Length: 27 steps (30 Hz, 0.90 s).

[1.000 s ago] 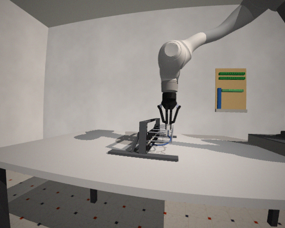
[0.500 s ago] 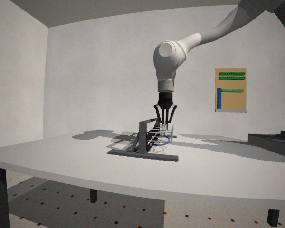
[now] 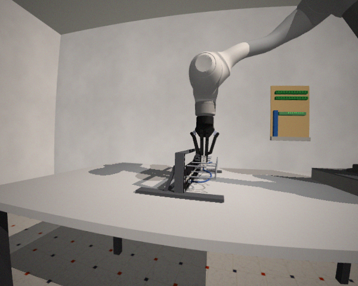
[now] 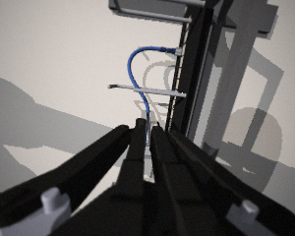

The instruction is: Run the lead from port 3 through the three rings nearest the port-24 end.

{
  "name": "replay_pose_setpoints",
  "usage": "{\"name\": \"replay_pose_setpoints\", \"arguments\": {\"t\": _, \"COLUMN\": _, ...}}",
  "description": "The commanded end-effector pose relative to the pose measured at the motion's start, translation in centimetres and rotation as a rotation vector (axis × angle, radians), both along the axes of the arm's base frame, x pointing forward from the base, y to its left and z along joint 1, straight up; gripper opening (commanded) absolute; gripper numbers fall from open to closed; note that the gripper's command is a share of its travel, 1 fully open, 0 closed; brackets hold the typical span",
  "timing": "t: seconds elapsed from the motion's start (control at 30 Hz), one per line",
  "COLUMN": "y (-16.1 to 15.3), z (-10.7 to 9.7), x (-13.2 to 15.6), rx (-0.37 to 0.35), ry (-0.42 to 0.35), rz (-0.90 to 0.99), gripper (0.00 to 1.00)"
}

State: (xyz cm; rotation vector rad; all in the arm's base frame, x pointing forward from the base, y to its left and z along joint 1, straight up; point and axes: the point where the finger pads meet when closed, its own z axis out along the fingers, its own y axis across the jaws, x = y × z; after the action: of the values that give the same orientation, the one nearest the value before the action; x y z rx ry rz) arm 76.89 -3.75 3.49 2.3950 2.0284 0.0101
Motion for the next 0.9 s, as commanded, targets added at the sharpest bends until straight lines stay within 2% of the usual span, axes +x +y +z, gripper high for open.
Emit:
{"name": "replay_pose_setpoints", "arguments": {"t": 0.0, "y": -0.24, "z": 0.02, "x": 0.22, "rx": -0.003, "ry": 0.001, "rz": 0.005, "gripper": 0.00}}
{"name": "replay_pose_setpoints", "arguments": {"t": 0.63, "y": -0.24, "z": 0.02, "x": 0.22, "rx": -0.003, "ry": 0.001, "rz": 0.005, "gripper": 0.00}}
{"name": "replay_pose_setpoints", "arguments": {"t": 0.67, "y": -0.24, "z": 0.02, "x": 0.22, "rx": -0.003, "ry": 0.001, "rz": 0.005, "gripper": 0.20}}
{"name": "replay_pose_setpoints", "arguments": {"t": 0.87, "y": -0.24, "z": 0.02, "x": 0.22, "rx": -0.003, "ry": 0.001, "rz": 0.005, "gripper": 0.20}}
